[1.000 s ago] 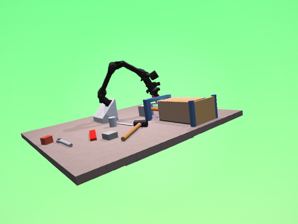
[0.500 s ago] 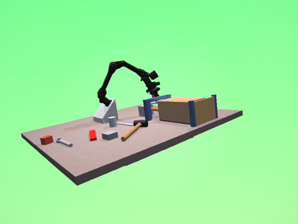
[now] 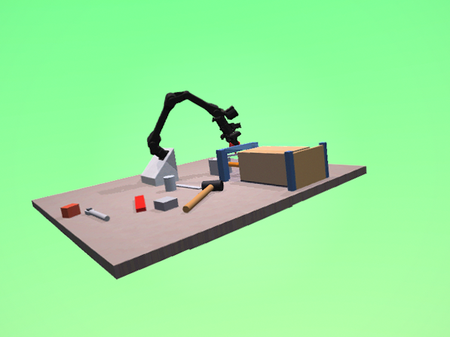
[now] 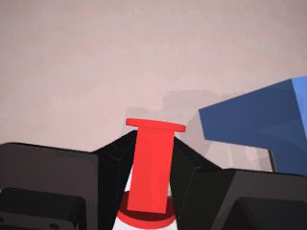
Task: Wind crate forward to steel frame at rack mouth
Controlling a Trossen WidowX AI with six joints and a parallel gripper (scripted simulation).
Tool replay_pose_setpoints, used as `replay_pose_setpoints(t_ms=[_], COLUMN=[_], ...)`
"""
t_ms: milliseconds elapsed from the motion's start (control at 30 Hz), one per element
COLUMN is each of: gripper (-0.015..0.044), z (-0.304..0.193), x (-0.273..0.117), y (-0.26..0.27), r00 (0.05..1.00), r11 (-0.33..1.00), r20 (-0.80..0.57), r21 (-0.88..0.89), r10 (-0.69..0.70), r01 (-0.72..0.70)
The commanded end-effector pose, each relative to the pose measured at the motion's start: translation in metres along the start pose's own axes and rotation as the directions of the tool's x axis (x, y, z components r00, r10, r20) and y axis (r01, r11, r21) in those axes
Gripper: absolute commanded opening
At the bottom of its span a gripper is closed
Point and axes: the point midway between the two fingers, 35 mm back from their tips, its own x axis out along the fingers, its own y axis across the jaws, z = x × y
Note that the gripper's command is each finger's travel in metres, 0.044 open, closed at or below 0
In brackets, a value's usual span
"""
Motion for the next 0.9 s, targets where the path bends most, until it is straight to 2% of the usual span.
replay_pose_setpoints(t_ms=[0, 867], gripper=[0.0, 0.0], z=[-0.002, -0.01], x=[0.001, -0.003], y=[0.024, 0.056], r00=[0.999, 0.999], r11=[0.999, 0.999], r20=[-0.005, -0.005], r21=[-0.021, -0.022], r10=[0.041, 0.043], r01=[-0.041, -0.043])
